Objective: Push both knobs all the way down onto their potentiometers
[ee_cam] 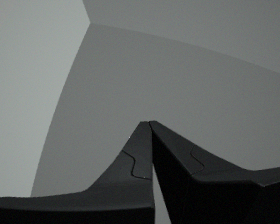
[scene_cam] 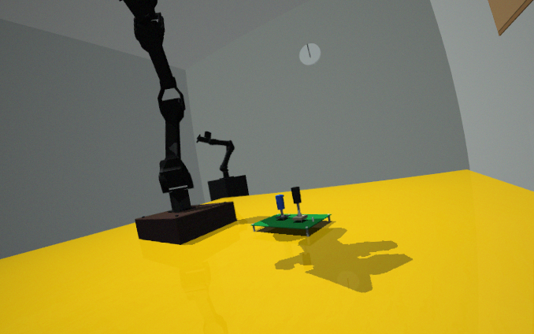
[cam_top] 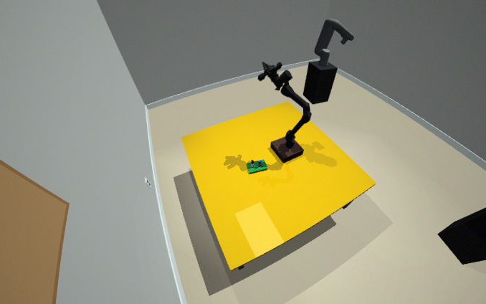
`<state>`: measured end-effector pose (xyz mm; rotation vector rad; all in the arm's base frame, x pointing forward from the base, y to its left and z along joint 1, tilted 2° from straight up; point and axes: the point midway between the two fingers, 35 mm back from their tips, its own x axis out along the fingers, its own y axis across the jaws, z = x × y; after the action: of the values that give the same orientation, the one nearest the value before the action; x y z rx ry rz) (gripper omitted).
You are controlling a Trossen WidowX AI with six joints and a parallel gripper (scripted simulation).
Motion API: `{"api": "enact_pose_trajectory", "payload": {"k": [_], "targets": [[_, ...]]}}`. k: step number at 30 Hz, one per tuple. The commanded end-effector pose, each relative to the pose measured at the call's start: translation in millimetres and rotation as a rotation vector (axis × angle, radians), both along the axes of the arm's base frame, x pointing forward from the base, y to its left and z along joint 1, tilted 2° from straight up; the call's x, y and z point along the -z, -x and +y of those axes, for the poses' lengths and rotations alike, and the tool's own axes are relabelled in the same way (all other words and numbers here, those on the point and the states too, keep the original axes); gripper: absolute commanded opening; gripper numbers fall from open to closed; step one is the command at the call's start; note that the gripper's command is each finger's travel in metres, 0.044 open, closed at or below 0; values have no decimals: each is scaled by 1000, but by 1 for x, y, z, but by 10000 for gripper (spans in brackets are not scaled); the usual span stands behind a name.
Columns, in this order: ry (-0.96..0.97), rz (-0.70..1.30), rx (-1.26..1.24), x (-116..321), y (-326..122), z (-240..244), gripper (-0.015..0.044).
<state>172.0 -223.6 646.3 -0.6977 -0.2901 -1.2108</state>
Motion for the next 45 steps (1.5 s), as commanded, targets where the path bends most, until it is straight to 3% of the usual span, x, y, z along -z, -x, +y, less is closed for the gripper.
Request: {"api": "enact_pose_trajectory", "payload": {"k": [1,20,33,45], "targets": [[-38,52,-55,17,-26,-3,0],[-398,266,-431,133,-157,16,0],[-730,452,-653,240,-226,71,0],[-1060,680,-735,346,-252,140,0]]}}
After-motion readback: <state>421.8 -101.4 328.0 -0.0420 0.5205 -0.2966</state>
